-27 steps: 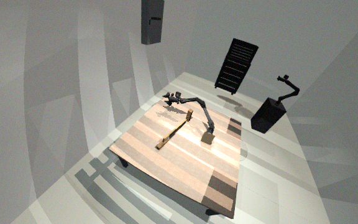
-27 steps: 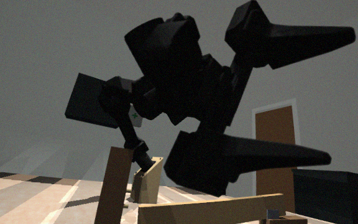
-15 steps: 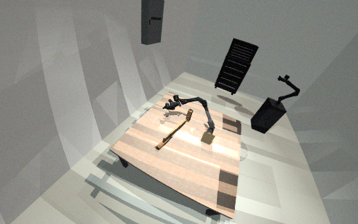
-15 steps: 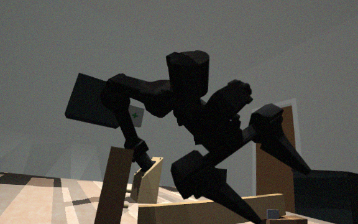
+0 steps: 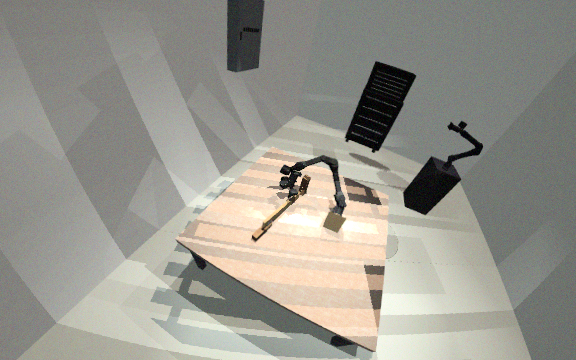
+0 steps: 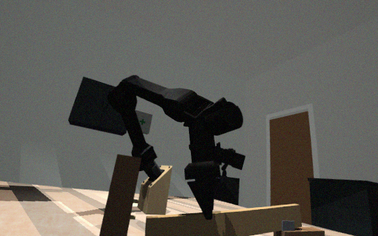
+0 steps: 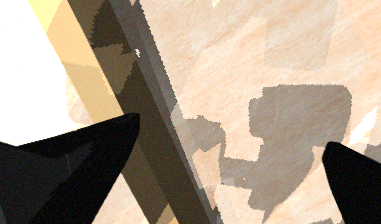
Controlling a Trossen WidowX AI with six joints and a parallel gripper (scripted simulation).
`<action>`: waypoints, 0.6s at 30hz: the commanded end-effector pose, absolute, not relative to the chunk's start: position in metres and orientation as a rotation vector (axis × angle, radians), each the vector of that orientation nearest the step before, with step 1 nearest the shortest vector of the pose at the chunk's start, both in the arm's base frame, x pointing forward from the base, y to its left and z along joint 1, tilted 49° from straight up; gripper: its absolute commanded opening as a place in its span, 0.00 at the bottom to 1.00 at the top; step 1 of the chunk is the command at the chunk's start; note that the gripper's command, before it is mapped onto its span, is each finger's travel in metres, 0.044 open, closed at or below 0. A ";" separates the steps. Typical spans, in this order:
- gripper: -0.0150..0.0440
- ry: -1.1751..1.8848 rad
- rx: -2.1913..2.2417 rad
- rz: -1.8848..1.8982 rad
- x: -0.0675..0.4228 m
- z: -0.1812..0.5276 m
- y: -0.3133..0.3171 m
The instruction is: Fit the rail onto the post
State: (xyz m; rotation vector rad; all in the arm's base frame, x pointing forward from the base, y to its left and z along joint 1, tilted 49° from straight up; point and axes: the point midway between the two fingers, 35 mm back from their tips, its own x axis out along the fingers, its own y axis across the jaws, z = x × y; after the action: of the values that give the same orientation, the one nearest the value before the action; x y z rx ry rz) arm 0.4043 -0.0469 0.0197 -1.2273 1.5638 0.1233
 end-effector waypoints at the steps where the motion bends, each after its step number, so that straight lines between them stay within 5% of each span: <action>1: 1.00 1.803 -1.634 0.447 0.346 0.033 -0.051; 18: 1.00 1.802 -1.633 0.448 0.346 0.024 -0.055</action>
State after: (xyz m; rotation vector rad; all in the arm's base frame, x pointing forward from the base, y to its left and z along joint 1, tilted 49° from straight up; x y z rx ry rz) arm 0.3458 -0.0506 0.0260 -1.6252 1.7991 0.4469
